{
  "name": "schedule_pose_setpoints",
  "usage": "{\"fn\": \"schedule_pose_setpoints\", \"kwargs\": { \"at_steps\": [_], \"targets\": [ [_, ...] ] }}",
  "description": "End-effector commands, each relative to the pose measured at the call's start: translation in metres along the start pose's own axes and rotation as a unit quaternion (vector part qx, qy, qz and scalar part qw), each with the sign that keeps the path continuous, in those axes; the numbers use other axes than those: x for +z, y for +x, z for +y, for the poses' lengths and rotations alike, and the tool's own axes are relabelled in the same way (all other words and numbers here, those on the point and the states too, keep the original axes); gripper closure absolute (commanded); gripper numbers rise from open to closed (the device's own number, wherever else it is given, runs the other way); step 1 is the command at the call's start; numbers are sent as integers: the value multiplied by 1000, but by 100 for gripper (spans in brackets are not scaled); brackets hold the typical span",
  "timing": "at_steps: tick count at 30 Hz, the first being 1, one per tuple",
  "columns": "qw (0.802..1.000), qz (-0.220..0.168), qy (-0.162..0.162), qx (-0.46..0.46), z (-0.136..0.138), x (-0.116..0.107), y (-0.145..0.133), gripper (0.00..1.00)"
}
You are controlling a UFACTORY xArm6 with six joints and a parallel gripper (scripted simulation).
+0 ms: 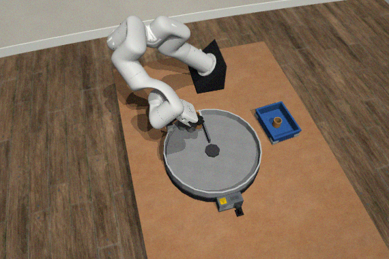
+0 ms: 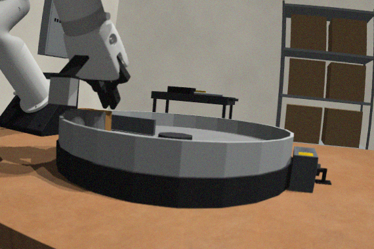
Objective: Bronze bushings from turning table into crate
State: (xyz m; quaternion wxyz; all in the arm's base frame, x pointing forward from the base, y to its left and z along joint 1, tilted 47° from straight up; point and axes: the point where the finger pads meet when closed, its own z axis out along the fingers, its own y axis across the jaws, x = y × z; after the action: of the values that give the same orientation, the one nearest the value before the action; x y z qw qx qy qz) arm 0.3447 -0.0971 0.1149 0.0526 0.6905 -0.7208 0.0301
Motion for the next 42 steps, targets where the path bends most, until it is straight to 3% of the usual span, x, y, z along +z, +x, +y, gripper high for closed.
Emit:
{"fn": "schedule_pose_setpoints", "kwargs": {
  "at_steps": [1,29,30,42],
  "targets": [
    [1000,0,1,-1,-1,0,0,90],
    [1000,0,1,-1,-1,9,8,90],
    [1000,0,1,-1,-1,9,8,100],
    [1000,0,1,-1,-1,9,8,100]
  ]
}}
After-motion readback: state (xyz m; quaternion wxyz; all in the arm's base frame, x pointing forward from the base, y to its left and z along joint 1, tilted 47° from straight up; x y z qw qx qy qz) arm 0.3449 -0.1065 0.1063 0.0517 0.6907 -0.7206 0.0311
